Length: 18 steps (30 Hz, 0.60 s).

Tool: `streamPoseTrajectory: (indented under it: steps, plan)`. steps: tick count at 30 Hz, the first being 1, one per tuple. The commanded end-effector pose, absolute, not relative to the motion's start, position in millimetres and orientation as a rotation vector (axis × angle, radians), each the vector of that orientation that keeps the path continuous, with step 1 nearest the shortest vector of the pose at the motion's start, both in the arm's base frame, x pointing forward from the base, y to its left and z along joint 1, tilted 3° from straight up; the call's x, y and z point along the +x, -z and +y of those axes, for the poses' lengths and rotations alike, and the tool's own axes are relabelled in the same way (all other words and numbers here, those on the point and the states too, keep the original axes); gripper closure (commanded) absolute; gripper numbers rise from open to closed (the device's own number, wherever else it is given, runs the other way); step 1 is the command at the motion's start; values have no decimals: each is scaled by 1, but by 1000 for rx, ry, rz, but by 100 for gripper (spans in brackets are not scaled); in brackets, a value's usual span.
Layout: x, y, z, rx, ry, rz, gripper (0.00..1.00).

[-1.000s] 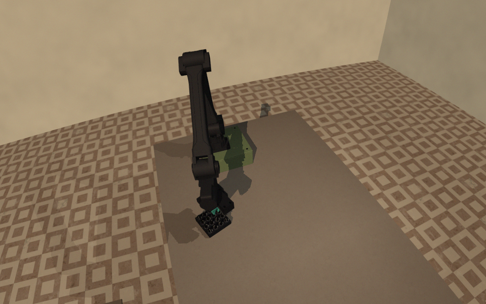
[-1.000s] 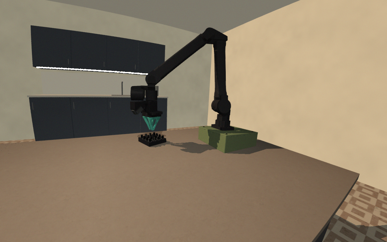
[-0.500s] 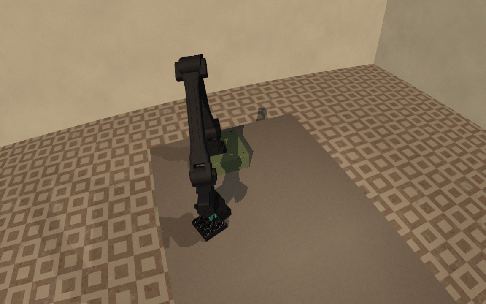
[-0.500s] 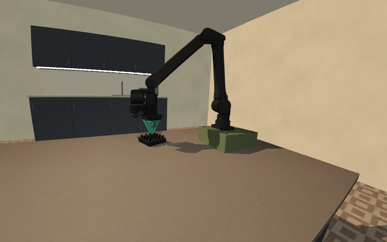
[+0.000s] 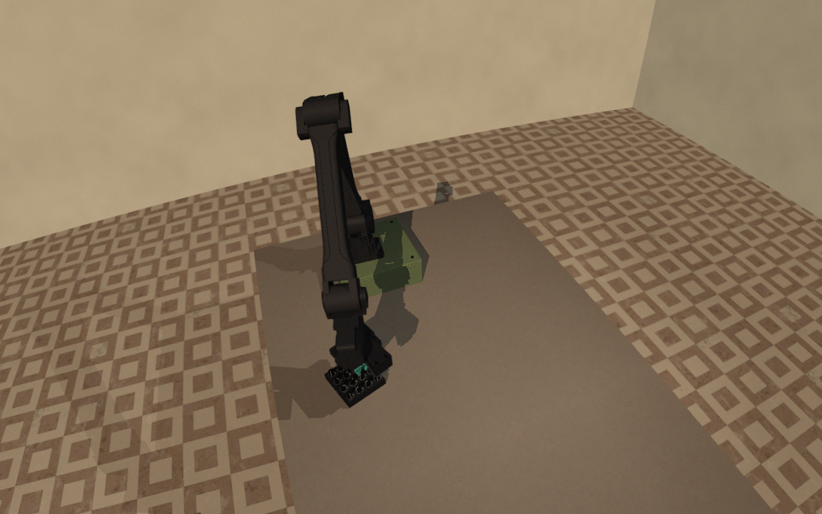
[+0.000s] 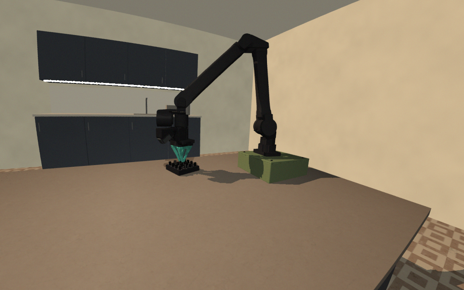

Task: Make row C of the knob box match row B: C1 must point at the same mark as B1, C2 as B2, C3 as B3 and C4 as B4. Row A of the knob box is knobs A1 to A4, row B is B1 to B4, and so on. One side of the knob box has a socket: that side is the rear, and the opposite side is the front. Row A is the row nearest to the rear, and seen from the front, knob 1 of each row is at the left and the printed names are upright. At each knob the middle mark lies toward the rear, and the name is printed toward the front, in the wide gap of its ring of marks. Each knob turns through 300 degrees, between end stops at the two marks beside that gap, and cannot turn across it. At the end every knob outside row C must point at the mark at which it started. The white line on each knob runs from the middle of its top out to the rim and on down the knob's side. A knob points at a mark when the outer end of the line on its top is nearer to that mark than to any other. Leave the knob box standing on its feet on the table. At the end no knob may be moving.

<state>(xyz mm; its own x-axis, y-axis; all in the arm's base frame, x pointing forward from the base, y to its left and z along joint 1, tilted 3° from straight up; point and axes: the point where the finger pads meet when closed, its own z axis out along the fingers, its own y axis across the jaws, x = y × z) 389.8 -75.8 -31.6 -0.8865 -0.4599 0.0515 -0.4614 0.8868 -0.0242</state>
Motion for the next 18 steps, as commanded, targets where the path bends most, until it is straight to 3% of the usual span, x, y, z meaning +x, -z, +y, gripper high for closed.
streamPoseTrajectory:
  steps: [1,18]
  plan:
    - [399,33,-83,735,-66,-3033,81]
    - [399,31,-83,735,-69,-3036,81]
